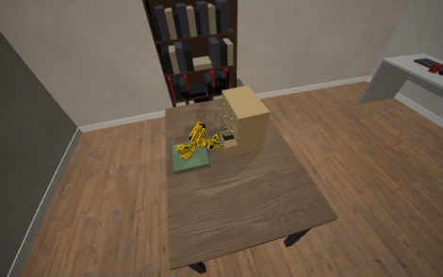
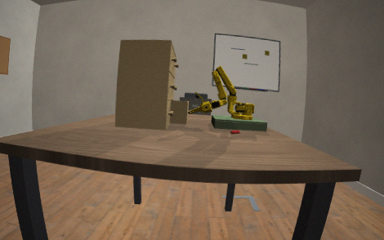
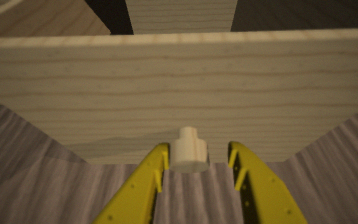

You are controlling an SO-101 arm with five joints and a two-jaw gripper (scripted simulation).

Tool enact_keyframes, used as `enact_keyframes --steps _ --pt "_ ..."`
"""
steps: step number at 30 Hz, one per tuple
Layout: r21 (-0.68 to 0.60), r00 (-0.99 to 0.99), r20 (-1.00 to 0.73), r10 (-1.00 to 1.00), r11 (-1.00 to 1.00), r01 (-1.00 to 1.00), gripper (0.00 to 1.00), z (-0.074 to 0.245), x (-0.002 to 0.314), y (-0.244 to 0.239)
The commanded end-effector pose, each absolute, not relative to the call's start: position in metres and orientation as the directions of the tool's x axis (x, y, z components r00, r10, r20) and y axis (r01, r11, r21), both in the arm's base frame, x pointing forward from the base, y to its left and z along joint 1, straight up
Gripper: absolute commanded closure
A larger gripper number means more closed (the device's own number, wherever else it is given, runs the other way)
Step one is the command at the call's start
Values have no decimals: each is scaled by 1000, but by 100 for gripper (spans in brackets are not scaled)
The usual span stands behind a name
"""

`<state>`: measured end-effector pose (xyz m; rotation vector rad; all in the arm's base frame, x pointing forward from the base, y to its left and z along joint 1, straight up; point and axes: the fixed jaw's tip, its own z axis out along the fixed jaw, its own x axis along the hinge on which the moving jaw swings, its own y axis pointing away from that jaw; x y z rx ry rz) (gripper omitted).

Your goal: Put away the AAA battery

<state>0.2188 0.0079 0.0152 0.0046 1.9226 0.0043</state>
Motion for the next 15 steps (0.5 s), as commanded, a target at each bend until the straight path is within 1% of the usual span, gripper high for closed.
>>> enact_keyframes --steps 1,5,15 --pt "3 -347 -938 5 1000 8 80 15 217 6" --pt "3 -347 -938 5 1000 8 79 15 217 6" --pt "-7 -432 -902 -4 1000 7 79 15 220 5"
